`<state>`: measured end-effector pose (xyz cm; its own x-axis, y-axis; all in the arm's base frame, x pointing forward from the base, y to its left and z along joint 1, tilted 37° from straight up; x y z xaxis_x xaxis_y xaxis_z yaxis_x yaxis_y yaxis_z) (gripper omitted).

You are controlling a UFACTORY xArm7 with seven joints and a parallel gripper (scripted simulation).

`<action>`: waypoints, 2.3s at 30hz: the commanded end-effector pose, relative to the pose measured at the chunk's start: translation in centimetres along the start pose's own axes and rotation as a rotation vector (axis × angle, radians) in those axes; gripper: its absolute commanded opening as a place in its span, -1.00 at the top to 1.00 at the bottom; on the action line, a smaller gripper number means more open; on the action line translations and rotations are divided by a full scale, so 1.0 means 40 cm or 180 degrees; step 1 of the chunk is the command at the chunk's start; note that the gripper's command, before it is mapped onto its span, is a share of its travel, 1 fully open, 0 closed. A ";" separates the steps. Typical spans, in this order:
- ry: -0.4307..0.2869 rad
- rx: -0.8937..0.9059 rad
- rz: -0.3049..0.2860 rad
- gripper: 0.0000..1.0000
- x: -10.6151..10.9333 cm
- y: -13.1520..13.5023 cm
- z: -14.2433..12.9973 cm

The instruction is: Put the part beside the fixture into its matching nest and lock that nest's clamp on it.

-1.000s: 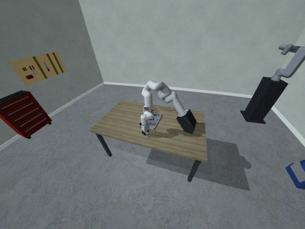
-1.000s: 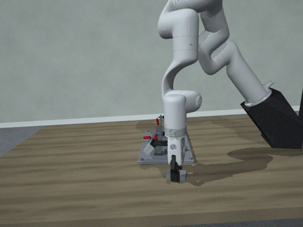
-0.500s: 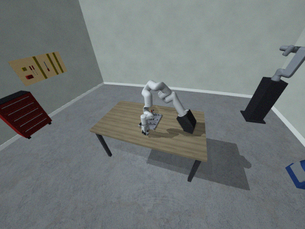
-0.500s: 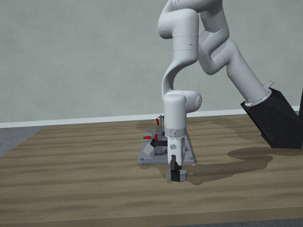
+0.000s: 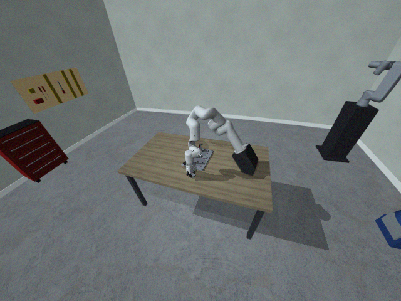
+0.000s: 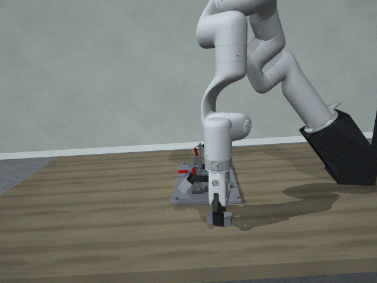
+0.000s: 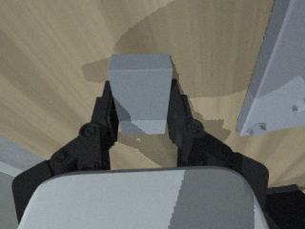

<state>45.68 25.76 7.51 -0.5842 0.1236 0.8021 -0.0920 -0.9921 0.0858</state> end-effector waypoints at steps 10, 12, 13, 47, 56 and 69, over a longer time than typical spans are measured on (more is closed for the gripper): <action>0.0003 0.0000 0.0008 1.00 0.003 -0.003 0.001; 0.0004 0.0000 0.0008 1.00 0.004 -0.003 0.001; 0.0004 0.0001 0.0008 1.00 0.006 -0.003 0.001; 0.0003 0.0000 0.0008 1.00 0.241 -0.002 0.001; 0.0003 0.0000 0.0008 1.00 0.291 -0.002 0.001; 0.0003 0.0000 0.0008 1.00 0.302 -0.002 0.001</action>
<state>38.69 27.21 17.07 -0.5835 0.1238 0.8026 -0.0927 -0.9920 0.0857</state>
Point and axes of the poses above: the point where the finger pads meet when closed, its own x axis back along the fingers, its own y axis across the jaws, z = x × y, the point moved 2 cm from there along x, back along the fingers, and after that the axes turned 13 degrees about x, right-handed, at the moved point
